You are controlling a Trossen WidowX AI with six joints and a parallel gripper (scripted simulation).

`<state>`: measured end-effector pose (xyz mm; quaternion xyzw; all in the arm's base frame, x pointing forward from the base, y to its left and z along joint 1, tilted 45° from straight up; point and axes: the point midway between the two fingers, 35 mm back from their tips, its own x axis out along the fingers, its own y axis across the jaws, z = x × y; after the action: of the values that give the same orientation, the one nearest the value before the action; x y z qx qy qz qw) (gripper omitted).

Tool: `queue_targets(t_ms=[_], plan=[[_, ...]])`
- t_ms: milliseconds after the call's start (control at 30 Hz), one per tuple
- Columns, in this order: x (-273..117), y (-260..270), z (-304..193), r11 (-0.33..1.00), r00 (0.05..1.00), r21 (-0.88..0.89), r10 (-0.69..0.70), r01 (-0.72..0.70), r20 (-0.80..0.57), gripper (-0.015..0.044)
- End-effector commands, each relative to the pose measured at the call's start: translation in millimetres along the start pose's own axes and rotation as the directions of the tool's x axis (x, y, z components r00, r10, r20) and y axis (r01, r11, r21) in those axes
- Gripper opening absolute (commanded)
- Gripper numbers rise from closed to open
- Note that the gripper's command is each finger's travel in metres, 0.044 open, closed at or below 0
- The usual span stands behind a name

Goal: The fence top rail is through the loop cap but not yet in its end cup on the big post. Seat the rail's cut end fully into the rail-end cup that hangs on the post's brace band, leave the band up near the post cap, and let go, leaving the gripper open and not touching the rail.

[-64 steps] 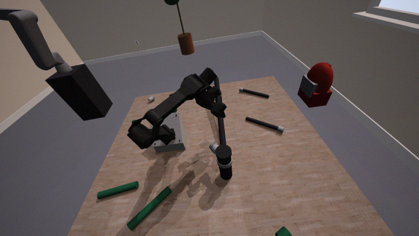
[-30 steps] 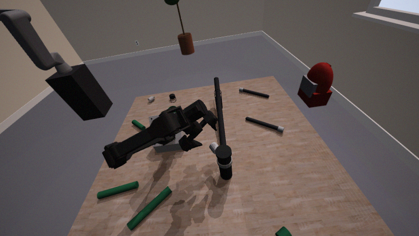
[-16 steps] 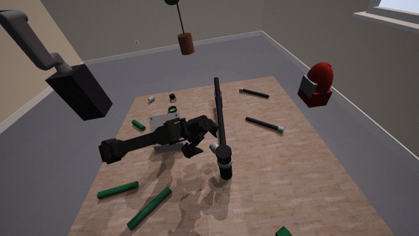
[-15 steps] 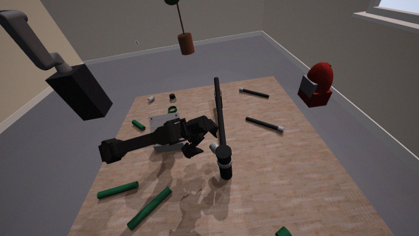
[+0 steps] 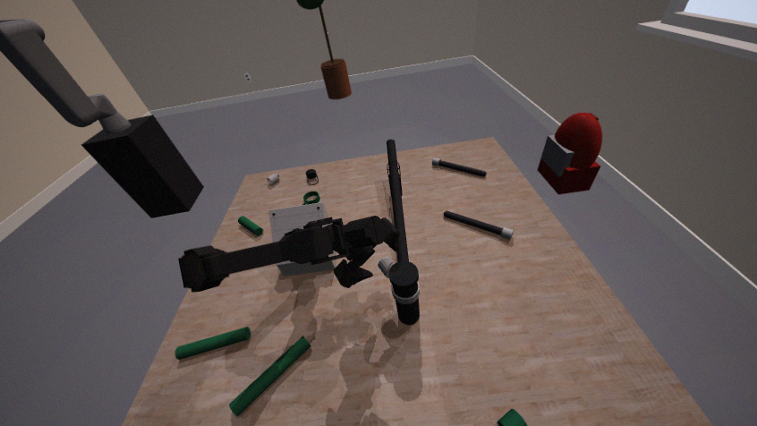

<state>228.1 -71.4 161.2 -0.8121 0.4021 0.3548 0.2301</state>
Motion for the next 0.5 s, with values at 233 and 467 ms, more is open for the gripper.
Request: queue_targets(t_ms=[233,467], plan=[[18.6,-1.1,1.0,1.0,1.0,-0.004,-0.001,0.001,0.005,0.044],[29.7,-0.5,1.0,1.0,1.0,-0.004,-0.001,0.001,0.004,0.044]])
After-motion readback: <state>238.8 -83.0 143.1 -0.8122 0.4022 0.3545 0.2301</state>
